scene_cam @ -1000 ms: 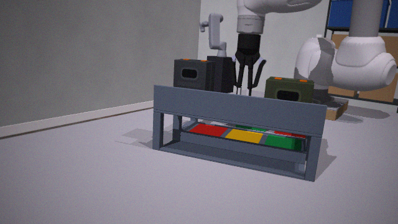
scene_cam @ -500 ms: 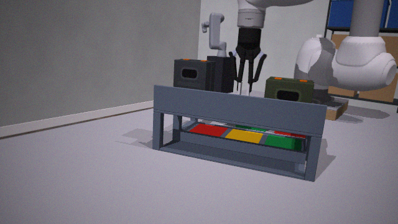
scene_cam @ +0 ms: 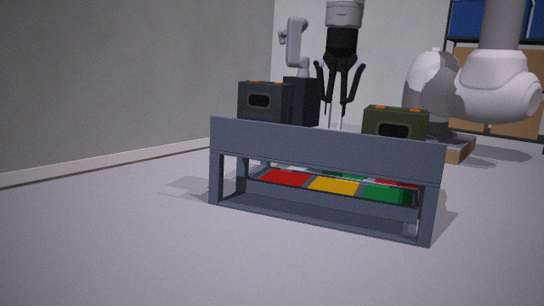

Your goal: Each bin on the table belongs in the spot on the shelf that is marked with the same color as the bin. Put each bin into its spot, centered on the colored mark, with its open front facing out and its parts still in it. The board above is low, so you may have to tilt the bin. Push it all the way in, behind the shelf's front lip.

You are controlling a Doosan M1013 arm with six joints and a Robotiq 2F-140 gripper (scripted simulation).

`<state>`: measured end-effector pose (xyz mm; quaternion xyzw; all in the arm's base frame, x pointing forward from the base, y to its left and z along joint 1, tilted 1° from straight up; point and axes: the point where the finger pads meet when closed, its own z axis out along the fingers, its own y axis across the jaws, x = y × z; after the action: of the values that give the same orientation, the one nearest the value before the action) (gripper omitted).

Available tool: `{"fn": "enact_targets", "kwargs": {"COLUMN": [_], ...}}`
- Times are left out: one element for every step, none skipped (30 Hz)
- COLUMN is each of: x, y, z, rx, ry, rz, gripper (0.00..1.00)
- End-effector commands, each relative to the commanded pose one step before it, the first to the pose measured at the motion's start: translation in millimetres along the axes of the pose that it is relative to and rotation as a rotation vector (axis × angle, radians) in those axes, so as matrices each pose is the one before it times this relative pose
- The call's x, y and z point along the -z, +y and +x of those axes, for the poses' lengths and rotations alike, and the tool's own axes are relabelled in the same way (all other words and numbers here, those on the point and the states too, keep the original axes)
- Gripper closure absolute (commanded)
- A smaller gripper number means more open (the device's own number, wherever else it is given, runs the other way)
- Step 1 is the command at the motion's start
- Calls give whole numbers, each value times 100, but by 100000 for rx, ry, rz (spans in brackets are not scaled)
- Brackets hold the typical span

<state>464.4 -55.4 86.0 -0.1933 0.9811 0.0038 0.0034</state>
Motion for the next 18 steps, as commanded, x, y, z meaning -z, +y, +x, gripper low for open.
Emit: {"fn": "enact_targets", "kwargs": {"x": [519, 185, 183, 182, 179, 176, 175, 171, 167, 164, 160, 155, 151, 0, 0, 145, 140, 134], "y": [4, 0, 0, 0, 0, 0, 0, 0, 0, 0, 0, 0, 0, 0, 0, 0, 0, 0], "z": [-1, 0, 0, 0, 0, 0, 0, 0, 0, 0, 0, 0, 0, 0, 0, 0, 0, 0], "rx": [2, 0, 0, 0, 0, 0, 0, 0, 0, 0, 0, 0, 0, 0, 0, 0, 0, 0], "ry": [-8, 0, 0, 0, 0, 0, 0, 0, 0, 0, 0, 0, 0, 0, 0, 0, 0, 0], "rz": [-20, 0, 0, 0, 0, 0, 0, 0, 0, 0, 0, 0, 0, 0, 0, 0, 0, 0], "gripper": [76, 76, 76, 76, 76, 76, 76, 76, 76, 76, 76, 76, 76, 76, 76, 76, 76, 76]}}
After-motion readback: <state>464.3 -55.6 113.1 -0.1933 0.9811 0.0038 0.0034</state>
